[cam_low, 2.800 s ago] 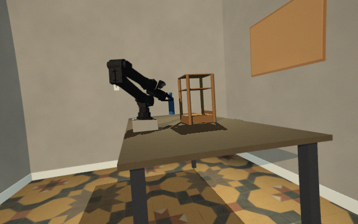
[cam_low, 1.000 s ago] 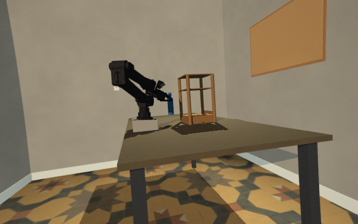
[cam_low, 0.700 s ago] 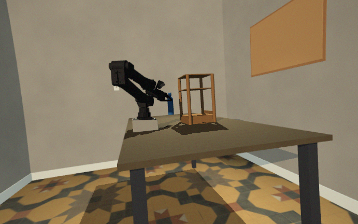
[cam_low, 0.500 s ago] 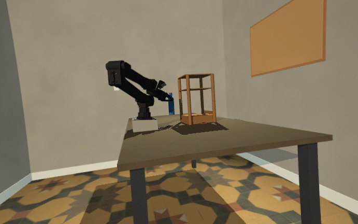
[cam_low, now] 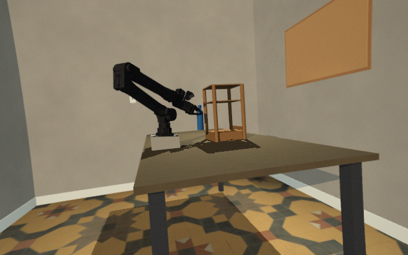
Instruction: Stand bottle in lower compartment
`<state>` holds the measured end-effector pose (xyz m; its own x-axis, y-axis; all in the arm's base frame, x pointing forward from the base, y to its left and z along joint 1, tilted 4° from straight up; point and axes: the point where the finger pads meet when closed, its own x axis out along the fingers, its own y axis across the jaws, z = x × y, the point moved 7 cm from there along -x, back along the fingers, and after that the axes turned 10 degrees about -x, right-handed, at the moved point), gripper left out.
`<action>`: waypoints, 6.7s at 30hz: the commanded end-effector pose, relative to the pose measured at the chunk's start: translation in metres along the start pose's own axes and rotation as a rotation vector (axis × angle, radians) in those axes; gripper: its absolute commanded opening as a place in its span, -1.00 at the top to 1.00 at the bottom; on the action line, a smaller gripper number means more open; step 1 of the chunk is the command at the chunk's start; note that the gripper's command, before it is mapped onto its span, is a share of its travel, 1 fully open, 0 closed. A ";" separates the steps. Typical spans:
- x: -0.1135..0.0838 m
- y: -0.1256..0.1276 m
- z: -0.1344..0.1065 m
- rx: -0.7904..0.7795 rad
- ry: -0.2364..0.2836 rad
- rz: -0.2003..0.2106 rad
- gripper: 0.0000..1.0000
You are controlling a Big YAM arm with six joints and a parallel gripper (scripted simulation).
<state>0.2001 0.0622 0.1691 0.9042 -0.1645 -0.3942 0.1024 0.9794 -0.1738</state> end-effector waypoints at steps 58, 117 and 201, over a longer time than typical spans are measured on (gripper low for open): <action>0.016 0.009 0.061 0.050 -0.094 0.012 0.40; 0.061 0.006 0.081 0.040 -0.097 0.008 0.40; 0.102 0.002 0.089 0.032 -0.096 0.007 0.40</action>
<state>0.3042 0.0534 0.1723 0.9046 -0.1550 -0.3972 0.0914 0.9804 -0.1745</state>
